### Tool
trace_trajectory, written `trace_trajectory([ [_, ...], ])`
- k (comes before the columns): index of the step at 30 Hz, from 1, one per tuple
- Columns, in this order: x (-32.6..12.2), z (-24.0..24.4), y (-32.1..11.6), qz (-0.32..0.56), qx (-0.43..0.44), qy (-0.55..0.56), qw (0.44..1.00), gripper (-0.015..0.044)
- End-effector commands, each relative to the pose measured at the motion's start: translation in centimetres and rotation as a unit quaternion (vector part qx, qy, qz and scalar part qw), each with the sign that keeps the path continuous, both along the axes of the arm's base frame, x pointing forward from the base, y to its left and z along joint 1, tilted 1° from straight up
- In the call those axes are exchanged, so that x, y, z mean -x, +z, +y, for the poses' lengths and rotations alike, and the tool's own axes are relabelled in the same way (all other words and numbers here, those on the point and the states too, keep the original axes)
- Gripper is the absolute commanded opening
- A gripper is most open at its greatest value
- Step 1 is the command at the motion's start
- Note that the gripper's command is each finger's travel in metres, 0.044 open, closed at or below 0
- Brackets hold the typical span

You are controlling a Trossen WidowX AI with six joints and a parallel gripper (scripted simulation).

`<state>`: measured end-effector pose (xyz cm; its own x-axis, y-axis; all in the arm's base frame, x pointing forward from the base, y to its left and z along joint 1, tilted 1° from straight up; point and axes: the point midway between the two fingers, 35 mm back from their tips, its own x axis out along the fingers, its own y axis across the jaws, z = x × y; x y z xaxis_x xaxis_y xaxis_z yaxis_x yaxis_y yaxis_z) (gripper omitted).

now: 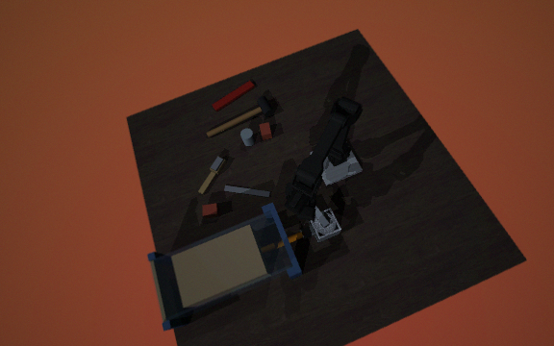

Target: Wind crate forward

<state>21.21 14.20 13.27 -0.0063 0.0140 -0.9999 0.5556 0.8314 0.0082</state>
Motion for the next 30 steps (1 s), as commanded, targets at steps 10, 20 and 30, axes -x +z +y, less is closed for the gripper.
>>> trace_trajectory([
  [10,-2.5,0.9,-0.2,-0.009,-0.001,0.001,1.000,0.0000],
  [20,-3.8,1.6,-0.1,-0.009,-0.001,0.001,1.000,0.0000],
  [30,-5.0,2.5,-0.1,-0.010,-0.002,0.001,1.000,0.0000],
])
